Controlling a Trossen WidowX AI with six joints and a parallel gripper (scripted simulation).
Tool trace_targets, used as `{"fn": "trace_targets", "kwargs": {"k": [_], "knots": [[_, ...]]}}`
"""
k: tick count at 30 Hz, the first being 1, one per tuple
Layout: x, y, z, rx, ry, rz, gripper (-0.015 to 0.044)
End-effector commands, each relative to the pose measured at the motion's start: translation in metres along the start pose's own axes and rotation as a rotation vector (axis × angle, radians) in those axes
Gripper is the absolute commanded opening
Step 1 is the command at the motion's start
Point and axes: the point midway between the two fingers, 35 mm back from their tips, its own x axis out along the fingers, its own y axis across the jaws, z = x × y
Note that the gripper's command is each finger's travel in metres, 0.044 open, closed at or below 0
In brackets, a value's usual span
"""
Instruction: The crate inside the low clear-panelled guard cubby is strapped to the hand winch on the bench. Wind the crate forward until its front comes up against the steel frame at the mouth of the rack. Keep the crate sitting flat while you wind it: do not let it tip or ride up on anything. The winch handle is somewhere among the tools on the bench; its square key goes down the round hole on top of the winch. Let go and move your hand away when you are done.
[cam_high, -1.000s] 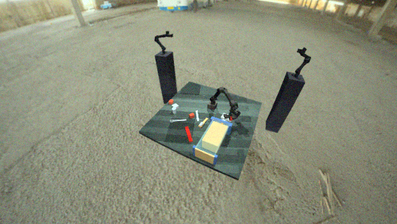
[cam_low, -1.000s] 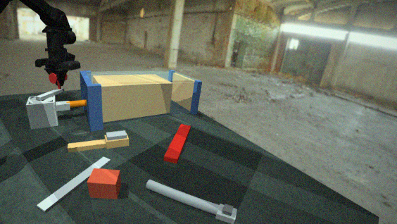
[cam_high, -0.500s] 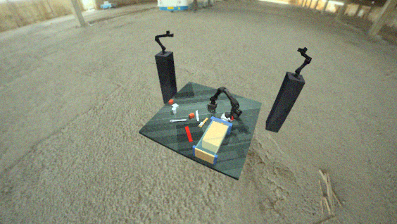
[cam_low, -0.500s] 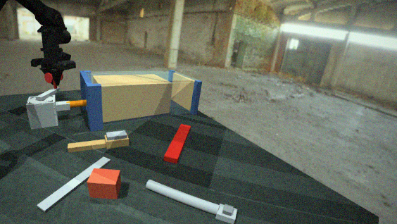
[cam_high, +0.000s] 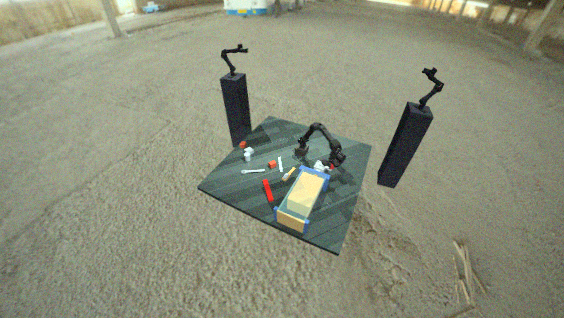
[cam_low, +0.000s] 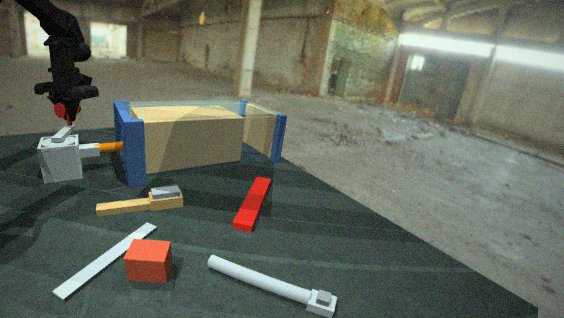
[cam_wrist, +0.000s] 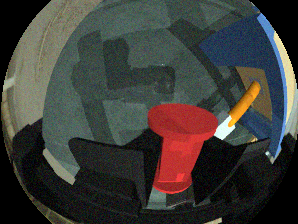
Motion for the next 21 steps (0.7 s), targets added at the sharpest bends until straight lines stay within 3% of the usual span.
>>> {"fn": "trace_targets", "kwargs": {"k": [1, 21], "knots": [[0.000, 0.015, -0.013, -0.019, 0.025, 0.025, 0.0000], [-0.001, 0.031, -0.033, -0.019, 0.027, 0.026, 0.0000]]}}
